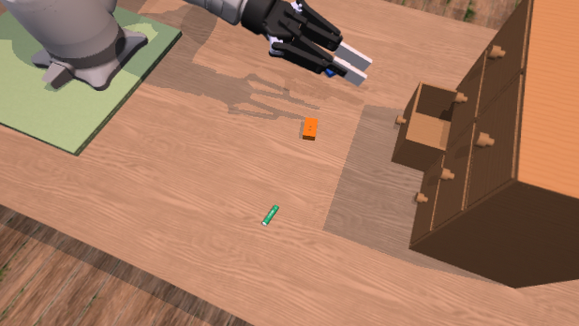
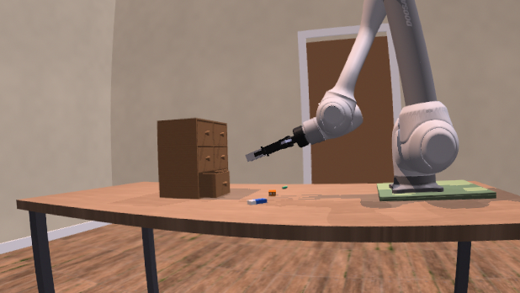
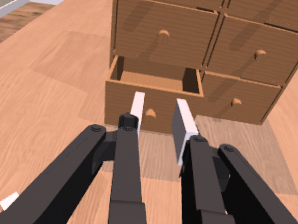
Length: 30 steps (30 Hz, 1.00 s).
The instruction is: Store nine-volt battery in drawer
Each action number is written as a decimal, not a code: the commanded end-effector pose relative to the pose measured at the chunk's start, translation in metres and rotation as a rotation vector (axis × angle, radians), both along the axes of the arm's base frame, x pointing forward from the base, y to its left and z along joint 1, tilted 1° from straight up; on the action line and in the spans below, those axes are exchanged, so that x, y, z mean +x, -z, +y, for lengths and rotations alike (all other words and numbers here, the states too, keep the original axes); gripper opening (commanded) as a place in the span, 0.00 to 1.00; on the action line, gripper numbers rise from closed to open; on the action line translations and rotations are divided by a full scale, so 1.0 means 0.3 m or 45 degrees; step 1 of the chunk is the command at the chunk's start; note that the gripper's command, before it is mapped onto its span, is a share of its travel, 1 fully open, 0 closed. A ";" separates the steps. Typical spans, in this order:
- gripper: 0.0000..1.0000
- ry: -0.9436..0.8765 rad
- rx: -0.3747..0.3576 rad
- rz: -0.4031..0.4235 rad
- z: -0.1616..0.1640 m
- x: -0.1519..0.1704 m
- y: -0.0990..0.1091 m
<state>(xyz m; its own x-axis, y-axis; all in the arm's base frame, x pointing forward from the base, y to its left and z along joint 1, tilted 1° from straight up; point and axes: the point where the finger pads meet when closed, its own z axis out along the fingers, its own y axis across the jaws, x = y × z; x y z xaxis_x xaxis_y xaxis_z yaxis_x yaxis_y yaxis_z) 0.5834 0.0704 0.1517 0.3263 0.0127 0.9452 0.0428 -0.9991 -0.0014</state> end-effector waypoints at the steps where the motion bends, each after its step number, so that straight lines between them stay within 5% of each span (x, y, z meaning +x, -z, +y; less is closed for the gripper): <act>1: 0.20 0.000 0.000 0.001 0.000 -0.003 -0.008; 30: 0.20 0.000 -0.003 0.073 -0.001 -0.019 -0.023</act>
